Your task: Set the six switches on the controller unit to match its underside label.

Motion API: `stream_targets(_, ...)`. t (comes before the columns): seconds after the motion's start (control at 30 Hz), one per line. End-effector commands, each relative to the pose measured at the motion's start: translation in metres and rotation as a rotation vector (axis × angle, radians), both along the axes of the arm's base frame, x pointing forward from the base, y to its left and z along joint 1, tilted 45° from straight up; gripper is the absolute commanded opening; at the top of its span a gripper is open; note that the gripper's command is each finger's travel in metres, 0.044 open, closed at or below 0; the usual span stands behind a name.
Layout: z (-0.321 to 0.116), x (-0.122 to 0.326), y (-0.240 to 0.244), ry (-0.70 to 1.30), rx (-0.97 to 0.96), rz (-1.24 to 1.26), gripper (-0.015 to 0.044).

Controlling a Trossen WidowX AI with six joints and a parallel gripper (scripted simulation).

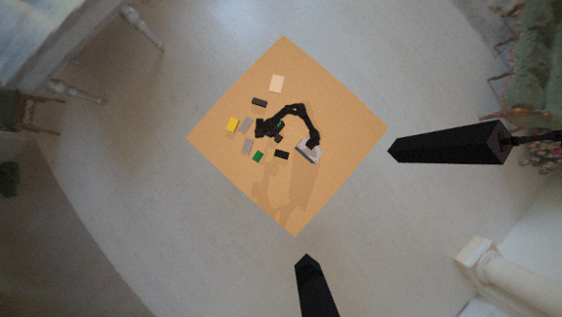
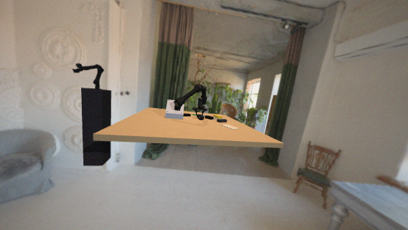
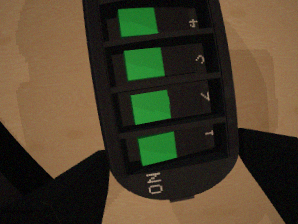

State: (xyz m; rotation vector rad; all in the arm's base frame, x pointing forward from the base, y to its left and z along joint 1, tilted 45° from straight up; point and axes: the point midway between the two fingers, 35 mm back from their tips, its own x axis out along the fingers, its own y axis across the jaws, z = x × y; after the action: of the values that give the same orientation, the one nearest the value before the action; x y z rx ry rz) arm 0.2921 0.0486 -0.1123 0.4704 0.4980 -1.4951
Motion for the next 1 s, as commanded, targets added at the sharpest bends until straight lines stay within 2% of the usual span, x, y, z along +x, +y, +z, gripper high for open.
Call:
stream_targets(0.0, 0.000, 0.000, -0.001, 0.004, -0.003, 0.005, 0.0326)
stream_targets(0.97, 0.018, 0.000, 0.006, 0.005, 0.020, 0.005, 0.0335)
